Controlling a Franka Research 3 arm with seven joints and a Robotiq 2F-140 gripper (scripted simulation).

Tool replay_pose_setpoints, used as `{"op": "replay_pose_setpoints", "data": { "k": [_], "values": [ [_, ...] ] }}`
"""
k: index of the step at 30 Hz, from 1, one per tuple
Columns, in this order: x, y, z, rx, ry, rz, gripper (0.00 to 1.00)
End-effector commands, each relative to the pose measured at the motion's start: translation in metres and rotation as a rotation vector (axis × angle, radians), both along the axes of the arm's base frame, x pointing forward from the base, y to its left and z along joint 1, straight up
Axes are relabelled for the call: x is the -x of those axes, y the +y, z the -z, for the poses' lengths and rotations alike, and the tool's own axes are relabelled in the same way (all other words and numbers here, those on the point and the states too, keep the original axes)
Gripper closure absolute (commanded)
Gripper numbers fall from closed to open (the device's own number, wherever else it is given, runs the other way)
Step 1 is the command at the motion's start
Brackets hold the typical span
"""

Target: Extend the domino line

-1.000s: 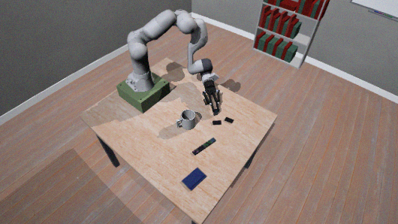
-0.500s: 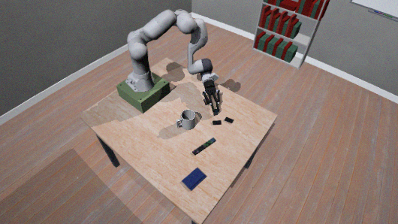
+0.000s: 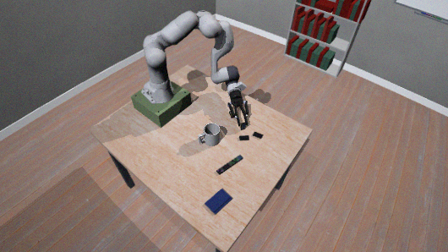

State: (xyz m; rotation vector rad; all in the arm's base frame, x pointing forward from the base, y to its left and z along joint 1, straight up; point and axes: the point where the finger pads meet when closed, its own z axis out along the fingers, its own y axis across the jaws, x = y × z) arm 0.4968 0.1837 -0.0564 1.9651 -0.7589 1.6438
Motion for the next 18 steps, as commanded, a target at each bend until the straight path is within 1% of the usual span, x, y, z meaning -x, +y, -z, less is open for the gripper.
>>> {"op": "replay_pose_setpoints", "data": {
  "k": [1,18],
  "values": [
    [-0.0007,0.0002,-0.0003,-0.002,-0.005,0.001,0.66],
    [0.0007,0.0016,-0.0019,-0.002,-0.005,0.001,0.66]
  ]
}}
